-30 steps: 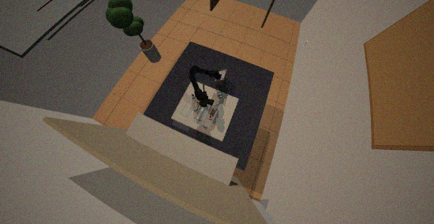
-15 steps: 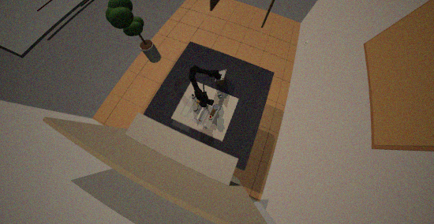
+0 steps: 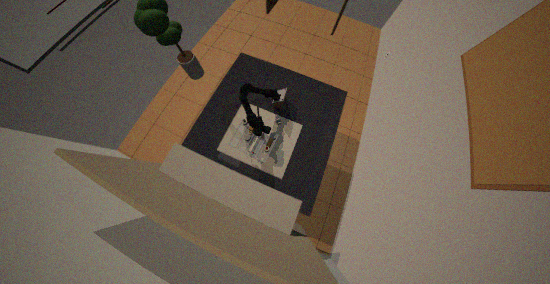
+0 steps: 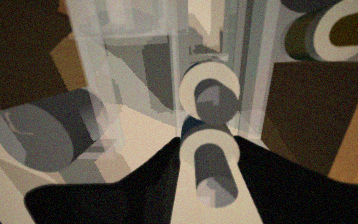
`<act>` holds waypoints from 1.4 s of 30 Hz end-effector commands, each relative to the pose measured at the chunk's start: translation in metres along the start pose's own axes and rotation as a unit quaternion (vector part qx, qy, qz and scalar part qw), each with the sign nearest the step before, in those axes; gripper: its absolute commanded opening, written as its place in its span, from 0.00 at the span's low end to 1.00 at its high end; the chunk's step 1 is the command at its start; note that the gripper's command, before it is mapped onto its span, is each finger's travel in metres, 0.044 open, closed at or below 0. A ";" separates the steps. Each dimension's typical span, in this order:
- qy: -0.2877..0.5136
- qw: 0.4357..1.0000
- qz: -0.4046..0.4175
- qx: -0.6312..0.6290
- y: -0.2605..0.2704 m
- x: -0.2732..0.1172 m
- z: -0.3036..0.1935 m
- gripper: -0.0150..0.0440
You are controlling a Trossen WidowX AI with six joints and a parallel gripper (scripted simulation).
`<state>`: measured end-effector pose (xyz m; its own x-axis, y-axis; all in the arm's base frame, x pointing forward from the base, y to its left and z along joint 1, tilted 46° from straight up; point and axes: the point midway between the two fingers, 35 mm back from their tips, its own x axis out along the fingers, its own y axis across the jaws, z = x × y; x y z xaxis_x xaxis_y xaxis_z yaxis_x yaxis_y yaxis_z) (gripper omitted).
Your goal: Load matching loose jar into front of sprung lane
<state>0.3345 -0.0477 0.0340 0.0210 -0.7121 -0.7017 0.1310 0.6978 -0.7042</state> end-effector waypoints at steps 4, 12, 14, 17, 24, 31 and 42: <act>-0.010 1.000 -0.004 0.007 -0.002 0.002 0.005 0.25; -0.010 1.000 -0.004 0.007 -0.002 0.004 0.005 0.25; -0.010 1.000 -0.004 0.007 -0.002 0.005 0.005 0.25; -0.010 1.000 -0.004 0.007 -0.002 0.006 0.004 0.25; -0.010 1.000 -0.004 0.007 -0.002 0.008 0.004 0.25; -0.010 1.000 -0.004 0.007 -0.002 0.010 0.004 0.25; -0.010 1.000 -0.005 0.007 -0.002 0.013 0.003 0.25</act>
<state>0.3343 -0.0561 0.0257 0.0258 -0.7114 -0.7023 0.1353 0.6986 -0.7026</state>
